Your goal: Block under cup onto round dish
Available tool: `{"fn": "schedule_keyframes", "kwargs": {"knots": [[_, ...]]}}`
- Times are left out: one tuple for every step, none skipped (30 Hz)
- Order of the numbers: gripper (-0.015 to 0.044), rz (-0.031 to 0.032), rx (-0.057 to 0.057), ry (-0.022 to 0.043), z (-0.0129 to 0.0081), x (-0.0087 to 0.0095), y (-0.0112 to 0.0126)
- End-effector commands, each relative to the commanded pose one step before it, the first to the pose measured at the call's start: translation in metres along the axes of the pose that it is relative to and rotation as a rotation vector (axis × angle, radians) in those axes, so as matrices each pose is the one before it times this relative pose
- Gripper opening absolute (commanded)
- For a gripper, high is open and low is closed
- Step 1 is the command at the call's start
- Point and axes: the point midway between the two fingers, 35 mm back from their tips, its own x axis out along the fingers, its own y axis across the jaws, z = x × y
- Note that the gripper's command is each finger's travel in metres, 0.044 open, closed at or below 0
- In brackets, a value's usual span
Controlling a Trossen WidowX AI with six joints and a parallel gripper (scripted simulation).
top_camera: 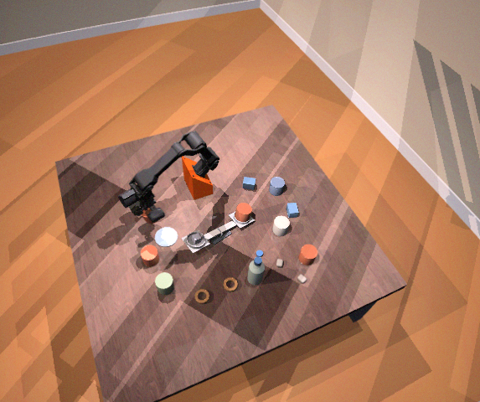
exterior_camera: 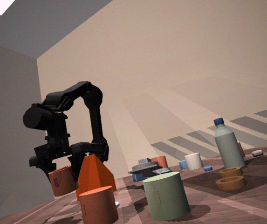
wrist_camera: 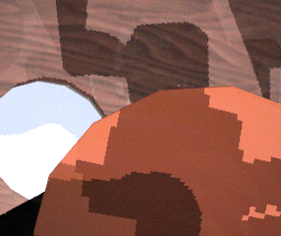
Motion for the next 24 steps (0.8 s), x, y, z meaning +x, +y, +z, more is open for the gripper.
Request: {"fn": "schedule_keyframes", "kwargs": {"knots": [[0.0000, -0.00131, -0.0001, 0.00267, -0.00090, 0.00864, -0.01685], [0.0000, 0.00025, 0.0005, 0.00085, -0.00030, 0.00116, -0.00191], [0.0000, 0.00009, 0.0002, 0.00029, -0.00010, 0.00039, -0.00063], [0.0000, 0.00000, 0.0000, 0.00000, 0.00000, 0.00000, 0.00000], [0.0000, 0.00002, 0.0000, 0.00000, 0.00005, 0.00092, 0.00003], [0.0000, 0.00004, 0.0000, 0.00001, 0.00009, 0.00190, 0.00005], [0.0000, 0.00005, 0.0000, 0.00001, 0.00011, 0.00258, 0.00007], [0.0000, 0.00007, -0.0001, 0.00002, 0.00011, 0.00334, 0.00007], [0.0000, 0.00009, -0.0001, 0.00004, 0.00009, 0.00422, 0.00008], [0.0000, 0.00011, -0.0001, 0.00007, 0.00003, 0.00520, 0.00007], [0.0000, 0.00011, -0.0001, 0.00008, -0.00005, 0.00493, 0.00004], [0.0000, 0.00011, -0.0001, 0.00010, -0.00012, 0.00485, 0.00001], [0.0000, 0.00011, -0.0001, 0.00012, -0.00018, 0.00475, -0.00001], [0.0000, 0.00009, -0.0001, 0.00011, -0.00019, 0.00376, -0.00003], [0.0000, 0.00005, 0.0000, 0.00007, -0.00014, 0.00233, -0.00003], [0.0000, 0.00002, 0.0000, 0.00002, -0.00005, 0.00079, -0.00001], [0.0000, 0.00000, 0.0000, 0.00000, 0.00000, 0.00000, 0.00000], [0.0000, 0.00001, 0.0000, 0.00000, 0.00001, 0.00027, 0.00001], [0.0000, 0.00001, 0.0000, 0.00001, 0.00001, 0.00050, 0.00001], [0.0000, 0.00002, 0.0000, 0.00001, 0.00002, 0.00075, 0.00002], [0.0000, 0.00002, 0.0000, 0.00001, 0.00002, 0.00100, 0.00002], [0.0000, 0.00003, 0.0000, 0.00002, 0.00002, 0.00127, 0.00003], [0.0000, 0.00004, 0.0000, 0.00002, 0.00002, 0.00152, 0.00003], [0.0000, 0.00004, 0.0000, 0.00003, 0.00001, 0.00166, 0.00003]]}}
